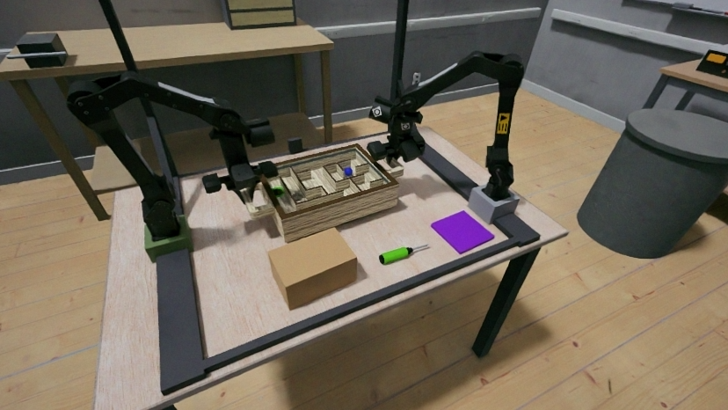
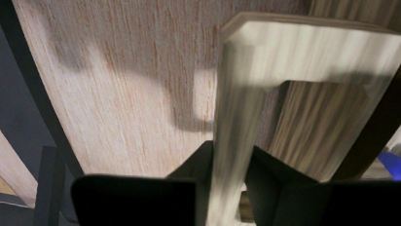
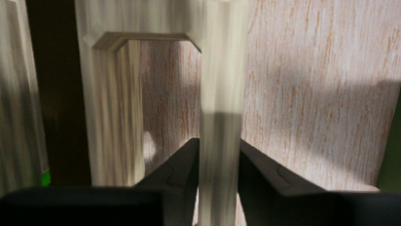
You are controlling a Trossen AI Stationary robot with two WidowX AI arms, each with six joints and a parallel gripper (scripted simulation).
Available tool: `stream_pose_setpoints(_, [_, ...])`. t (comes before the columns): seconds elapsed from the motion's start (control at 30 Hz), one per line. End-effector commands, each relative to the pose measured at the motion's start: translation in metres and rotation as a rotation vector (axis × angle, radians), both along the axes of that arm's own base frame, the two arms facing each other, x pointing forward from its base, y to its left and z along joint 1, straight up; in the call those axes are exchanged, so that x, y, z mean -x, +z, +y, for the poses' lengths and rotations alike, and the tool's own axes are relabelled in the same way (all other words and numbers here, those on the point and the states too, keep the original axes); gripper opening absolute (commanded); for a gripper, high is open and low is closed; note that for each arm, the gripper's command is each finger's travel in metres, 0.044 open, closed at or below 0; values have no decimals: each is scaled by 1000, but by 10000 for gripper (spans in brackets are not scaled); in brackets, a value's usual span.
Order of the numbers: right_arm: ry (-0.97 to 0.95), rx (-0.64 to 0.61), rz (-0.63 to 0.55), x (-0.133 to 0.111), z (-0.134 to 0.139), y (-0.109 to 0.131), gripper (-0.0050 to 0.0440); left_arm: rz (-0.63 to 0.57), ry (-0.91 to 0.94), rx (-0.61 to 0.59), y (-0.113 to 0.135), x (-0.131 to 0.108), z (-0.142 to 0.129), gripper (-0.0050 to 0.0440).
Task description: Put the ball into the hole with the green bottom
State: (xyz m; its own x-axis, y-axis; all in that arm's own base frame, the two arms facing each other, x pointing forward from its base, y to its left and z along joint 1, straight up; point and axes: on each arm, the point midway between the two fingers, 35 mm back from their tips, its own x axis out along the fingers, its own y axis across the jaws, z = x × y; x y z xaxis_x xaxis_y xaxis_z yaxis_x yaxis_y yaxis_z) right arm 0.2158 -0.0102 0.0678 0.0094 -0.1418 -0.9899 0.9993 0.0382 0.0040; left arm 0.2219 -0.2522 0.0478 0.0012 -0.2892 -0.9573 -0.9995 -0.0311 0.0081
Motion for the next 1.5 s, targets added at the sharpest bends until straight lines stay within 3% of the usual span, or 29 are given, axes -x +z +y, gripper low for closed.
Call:
stream_pose_setpoints(0.0, [-1,12,-45,-1,0,6,-50,-29,-13,55,26,-4,-11,-50])
stream_pose_setpoints(0.13, [1,23,-1,-10,1,21,-50,-59,-6,25,5,4,-6,-50])
stream_pose_setpoints(0.17, [0,26,-32,-6,1,14,-50,-46,-8,39,20,-2,-12,-50])
stream_pose_setpoints(0.2, [-1,32,-36,-5,2,13,-50,-45,-8,35,21,-3,-13,-50])
stream_pose_setpoints(0.23, [2,25,-7,-9,1,17,-50,-52,-7,24,7,3,-7,-50])
stream_pose_setpoints(0.37, [1,9,-30,-8,2,17,-50,-57,-8,49,18,-2,-12,-50])
stream_pose_setpoints(0.43, [2,-5,-41,0,0,4,-50,-28,-7,64,26,-6,-10,-50])
stream_pose_setpoints(0.5, [2,-1,-34,-5,0,13,-50,-45,-8,57,18,-4,-10,-50])
stream_pose_setpoints(0.57, [3,-10,-51,1,0,3,-50,-20,-8,68,28,-7,-10,-50])
stream_pose_setpoints(0.67, [3,-12,-49,-5,0,11,-50,-35,-7,69,23,-5,-11,-50])
stream_pose_setpoints(0.7, [5,4,-59,1,0,2,-50,-13,-9,64,29,-7,-11,-50])
stream_pose_setpoints(0.73, [1,12,-26,-8,1,15,-50,-38,-6,35,10,2,-6,-50])
stream_pose_setpoints(0.8, [1,9,-8,-9,0,20,-50,-53,-6,38,6,4,-7,-50])
stream_pose_setpoints(0.93, [0,28,-40,-6,1,15,-50,-48,-8,41,20,-3,-13,-50])
stream_pose_setpoints(1.07, [3,0,-13,-8,1,15,-50,-42,-9,42,9,3,-7,-50])
stream_pose_setpoints(1.13, [1,17,-39,-7,1,14,-50,-48,-14,51,20,-2,-12,-50])
stream_pose_setpoints(1.47, [2,6,-37,-4,0,11,-50,-42,-13,56,21,-4,-11,-50])
